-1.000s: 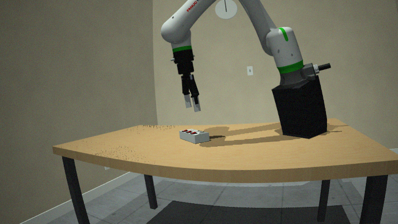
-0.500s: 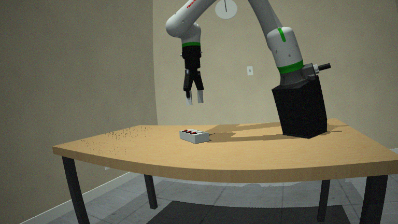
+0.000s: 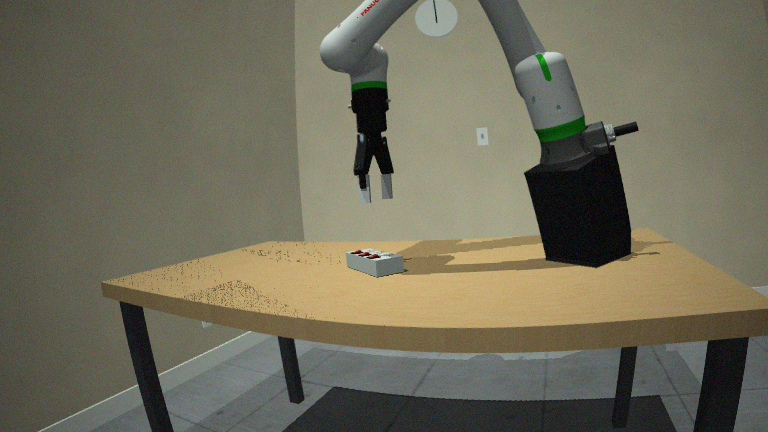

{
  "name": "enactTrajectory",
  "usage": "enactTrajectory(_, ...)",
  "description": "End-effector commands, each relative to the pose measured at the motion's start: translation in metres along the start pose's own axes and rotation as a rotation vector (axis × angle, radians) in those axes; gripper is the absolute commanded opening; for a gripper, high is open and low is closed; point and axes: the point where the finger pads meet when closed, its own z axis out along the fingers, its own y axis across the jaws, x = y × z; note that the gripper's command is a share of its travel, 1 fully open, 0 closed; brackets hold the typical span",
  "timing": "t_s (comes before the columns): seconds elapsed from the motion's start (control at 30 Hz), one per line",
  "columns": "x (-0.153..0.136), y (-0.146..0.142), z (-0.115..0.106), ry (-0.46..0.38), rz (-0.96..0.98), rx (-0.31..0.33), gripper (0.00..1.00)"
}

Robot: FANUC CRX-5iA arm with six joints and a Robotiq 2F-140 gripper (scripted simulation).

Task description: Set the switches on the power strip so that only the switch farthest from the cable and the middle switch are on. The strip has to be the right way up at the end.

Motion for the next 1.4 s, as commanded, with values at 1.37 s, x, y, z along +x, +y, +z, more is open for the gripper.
enactTrajectory(1.37, -0.019, 0.041, 0.051, 0.038, -1.856, 0.062, 1.00)
